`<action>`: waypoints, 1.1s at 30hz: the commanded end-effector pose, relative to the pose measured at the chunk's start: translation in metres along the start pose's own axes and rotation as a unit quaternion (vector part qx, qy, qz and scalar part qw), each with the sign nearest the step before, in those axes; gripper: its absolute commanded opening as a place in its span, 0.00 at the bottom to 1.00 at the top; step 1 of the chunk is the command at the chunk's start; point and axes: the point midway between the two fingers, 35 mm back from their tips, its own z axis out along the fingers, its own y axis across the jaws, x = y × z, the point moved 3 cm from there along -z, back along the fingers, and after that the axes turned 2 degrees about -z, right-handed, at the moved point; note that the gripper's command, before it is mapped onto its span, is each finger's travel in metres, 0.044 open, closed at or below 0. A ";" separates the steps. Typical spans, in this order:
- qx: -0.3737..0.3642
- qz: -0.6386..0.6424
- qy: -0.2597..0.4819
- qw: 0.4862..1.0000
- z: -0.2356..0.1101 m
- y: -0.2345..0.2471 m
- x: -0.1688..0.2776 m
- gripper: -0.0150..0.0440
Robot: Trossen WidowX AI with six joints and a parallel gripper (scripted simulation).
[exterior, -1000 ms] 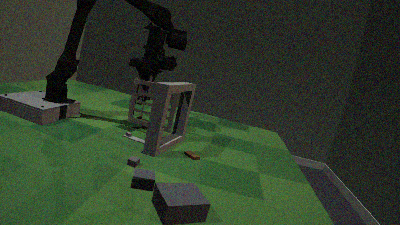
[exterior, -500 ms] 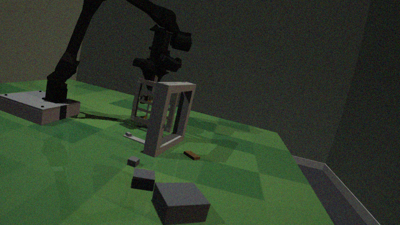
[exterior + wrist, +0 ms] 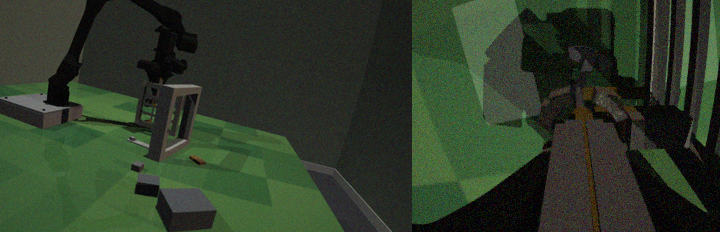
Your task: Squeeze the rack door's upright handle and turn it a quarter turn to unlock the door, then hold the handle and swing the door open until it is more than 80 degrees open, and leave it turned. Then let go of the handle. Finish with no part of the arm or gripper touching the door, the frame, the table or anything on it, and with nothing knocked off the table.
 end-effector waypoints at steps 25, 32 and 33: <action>0.003 0.005 0.000 1.000 -0.020 0.001 -0.001 0.76; 0.003 0.006 0.001 1.000 -0.028 0.001 -0.001 0.76; 0.003 0.006 0.001 1.000 -0.029 0.001 -0.001 0.76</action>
